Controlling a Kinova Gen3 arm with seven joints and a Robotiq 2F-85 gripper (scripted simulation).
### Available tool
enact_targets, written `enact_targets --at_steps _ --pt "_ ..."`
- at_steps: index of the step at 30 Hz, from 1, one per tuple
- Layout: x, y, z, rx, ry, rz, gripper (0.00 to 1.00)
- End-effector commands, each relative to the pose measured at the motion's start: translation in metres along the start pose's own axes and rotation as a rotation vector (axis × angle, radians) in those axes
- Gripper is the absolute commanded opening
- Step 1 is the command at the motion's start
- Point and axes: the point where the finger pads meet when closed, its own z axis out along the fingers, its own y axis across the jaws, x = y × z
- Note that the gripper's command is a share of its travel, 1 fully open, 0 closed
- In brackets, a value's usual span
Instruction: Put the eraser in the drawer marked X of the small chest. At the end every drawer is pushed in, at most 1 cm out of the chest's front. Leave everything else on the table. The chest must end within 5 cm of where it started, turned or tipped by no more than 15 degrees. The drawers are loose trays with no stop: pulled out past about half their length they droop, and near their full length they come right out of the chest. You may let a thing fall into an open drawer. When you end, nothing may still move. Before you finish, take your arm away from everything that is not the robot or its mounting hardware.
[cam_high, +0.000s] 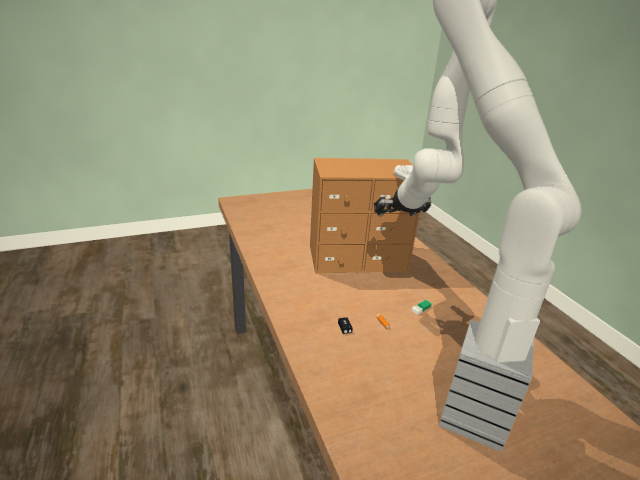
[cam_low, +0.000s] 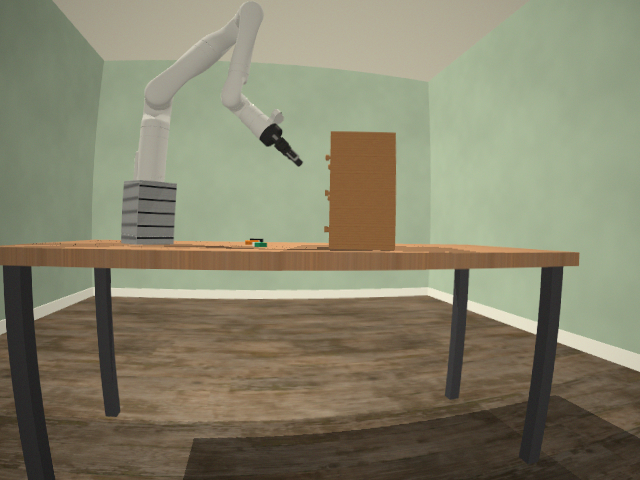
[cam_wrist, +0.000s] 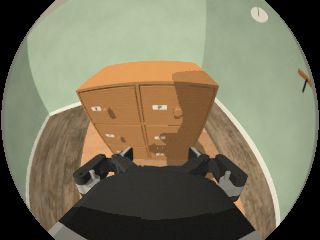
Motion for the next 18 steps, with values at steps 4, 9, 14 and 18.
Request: enact_targets --at_steps 4,9,14,18 --pt "0.012 -0.001 -0.005 0.005 -0.001 0.011 1.0" --pt "0.012 -0.001 -0.009 0.005 -0.036 0.011 1.0" --pt "0.013 -0.001 -0.013 0.006 -0.072 0.011 1.0" --pt "0.013 -0.001 -0.015 0.005 -0.094 0.011 1.0"
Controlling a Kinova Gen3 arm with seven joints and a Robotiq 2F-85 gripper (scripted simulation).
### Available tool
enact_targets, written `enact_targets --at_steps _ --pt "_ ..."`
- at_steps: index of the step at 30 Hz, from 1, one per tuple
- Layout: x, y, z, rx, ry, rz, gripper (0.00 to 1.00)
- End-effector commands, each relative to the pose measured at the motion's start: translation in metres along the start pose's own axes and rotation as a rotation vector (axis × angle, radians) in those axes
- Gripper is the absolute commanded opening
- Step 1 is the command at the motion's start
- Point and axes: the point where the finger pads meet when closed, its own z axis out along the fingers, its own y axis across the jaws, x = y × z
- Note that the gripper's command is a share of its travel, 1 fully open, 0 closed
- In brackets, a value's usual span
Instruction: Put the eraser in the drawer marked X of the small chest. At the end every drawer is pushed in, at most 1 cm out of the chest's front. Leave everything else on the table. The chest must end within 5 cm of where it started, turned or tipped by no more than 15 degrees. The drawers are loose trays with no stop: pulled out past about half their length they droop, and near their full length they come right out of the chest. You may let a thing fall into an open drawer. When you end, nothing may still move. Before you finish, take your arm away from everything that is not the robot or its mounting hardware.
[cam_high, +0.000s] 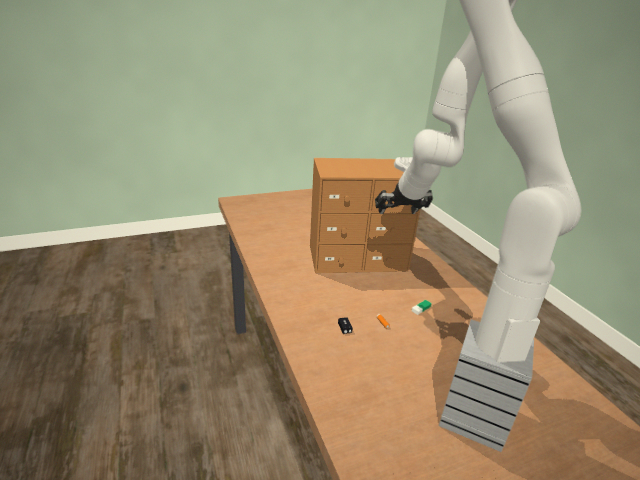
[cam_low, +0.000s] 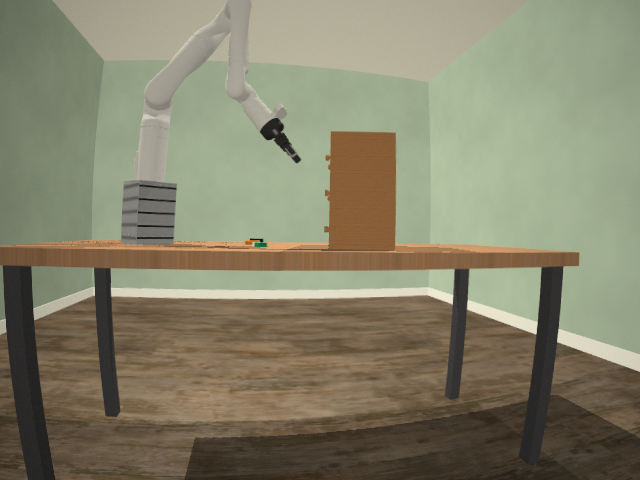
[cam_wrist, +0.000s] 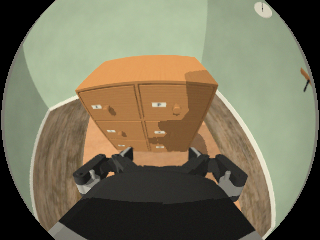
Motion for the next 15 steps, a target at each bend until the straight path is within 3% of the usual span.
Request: enact_targets --at_steps 1,15 --pt "0.009 -0.002 -0.004 0.006 0.014 0.007 1.0" --pt "0.01 -0.002 -0.015 0.007 -0.092 0.006 1.0"
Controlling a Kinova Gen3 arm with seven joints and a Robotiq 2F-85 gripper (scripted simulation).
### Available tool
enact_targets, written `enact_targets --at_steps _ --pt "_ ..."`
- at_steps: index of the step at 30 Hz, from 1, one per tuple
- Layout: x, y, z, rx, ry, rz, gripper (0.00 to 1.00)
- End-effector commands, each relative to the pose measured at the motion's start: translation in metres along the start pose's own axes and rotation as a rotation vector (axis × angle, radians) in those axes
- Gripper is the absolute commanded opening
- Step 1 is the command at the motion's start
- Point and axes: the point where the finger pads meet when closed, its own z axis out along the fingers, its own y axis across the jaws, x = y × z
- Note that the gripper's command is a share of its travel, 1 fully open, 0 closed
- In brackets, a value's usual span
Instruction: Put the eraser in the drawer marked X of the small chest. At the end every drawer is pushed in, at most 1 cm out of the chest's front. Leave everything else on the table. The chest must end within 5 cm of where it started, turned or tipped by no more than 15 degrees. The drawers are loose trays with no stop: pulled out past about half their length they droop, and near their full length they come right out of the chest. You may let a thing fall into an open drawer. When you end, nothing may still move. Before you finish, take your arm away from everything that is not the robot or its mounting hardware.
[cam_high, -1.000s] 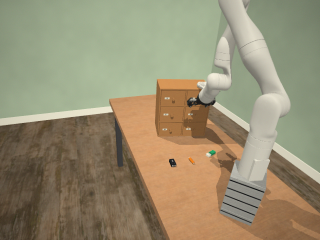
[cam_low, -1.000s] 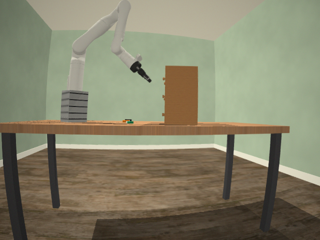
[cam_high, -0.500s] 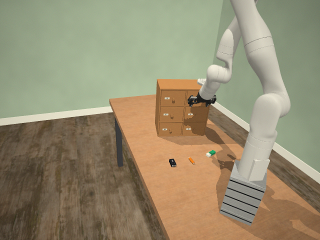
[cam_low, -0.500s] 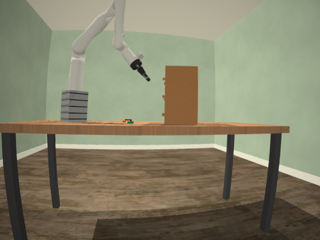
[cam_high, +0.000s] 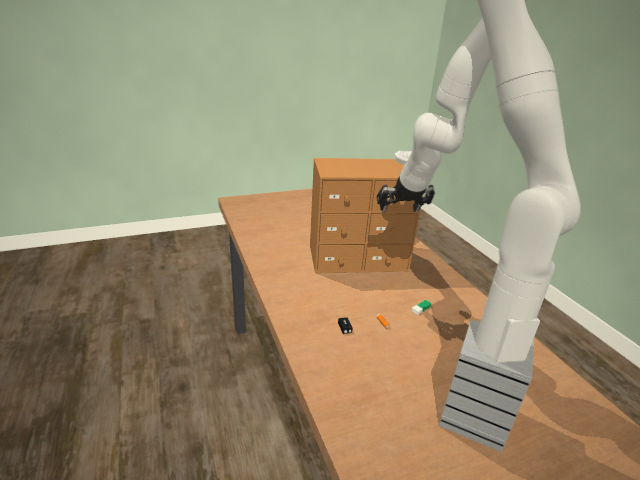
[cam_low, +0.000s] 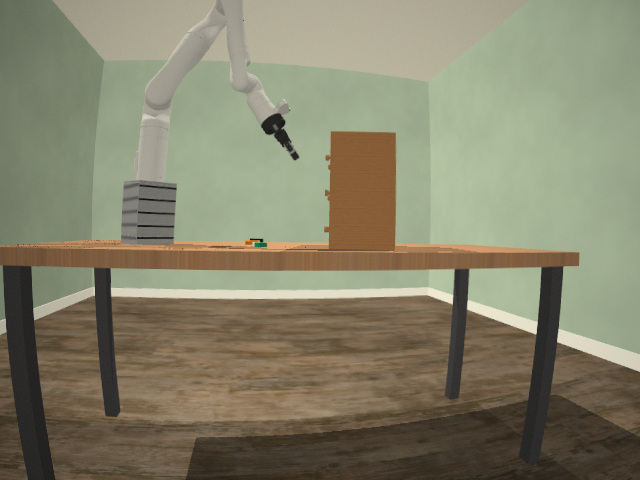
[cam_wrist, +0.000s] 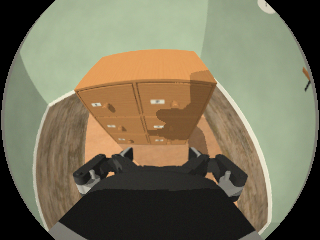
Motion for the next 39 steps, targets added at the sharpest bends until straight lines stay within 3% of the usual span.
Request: enact_targets --at_steps 1,39 --pt "0.008 -0.005 -0.006 0.008 -0.001 0.0 1.0" --pt "0.006 -0.005 -0.032 0.009 -0.253 -0.001 1.0"
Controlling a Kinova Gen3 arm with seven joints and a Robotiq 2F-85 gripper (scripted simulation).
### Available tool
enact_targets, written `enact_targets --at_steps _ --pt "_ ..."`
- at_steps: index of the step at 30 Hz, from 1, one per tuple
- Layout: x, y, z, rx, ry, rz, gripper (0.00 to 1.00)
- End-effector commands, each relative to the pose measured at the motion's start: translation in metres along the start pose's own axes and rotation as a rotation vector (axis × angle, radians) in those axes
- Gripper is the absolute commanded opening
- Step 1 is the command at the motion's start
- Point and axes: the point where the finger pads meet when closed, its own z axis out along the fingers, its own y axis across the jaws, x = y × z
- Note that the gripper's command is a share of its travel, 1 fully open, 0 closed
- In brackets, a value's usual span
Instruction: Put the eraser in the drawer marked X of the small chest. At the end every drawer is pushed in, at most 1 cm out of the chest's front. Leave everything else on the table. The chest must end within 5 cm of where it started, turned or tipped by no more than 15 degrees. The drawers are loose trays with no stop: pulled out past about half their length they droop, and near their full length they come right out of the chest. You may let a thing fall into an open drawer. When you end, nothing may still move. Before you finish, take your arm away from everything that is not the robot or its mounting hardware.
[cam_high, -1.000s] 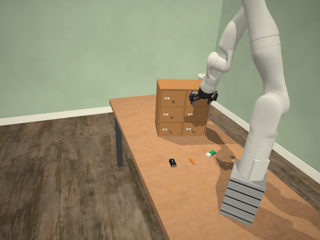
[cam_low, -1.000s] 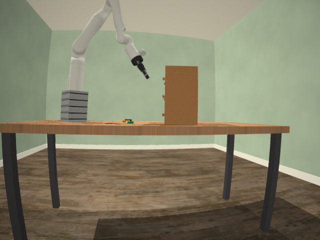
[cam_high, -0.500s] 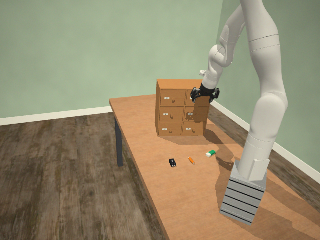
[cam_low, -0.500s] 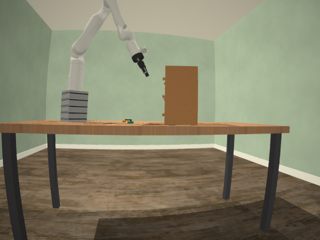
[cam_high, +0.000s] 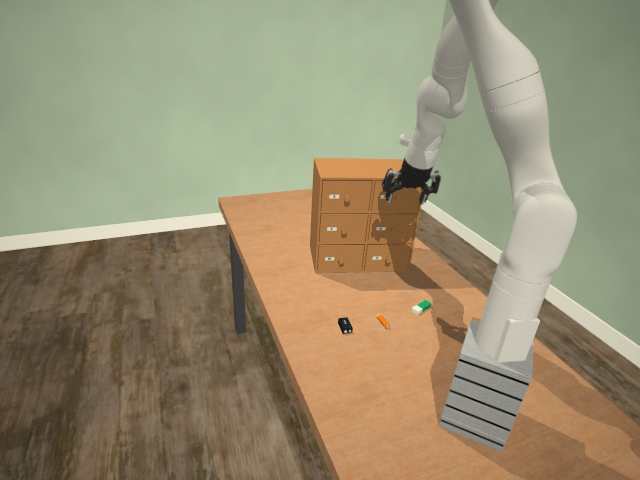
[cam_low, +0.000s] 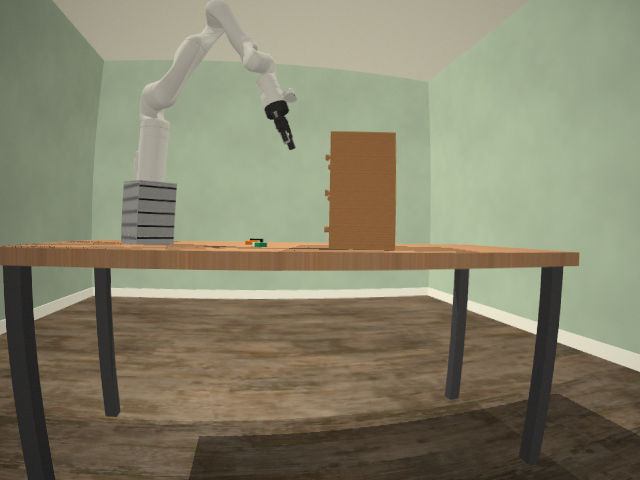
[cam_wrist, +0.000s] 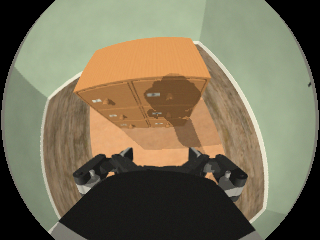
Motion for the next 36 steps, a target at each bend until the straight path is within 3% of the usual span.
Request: enact_targets --at_steps 1,13,36 --pt "0.0 -0.013 0.001 -0.013 -0.025 -0.036 1.0" --pt "-0.002 -0.013 -0.008 -0.015 -0.116 -0.036 1.0" --pt "-0.006 -0.013 -0.02 -0.017 -0.236 -0.035 1.0"
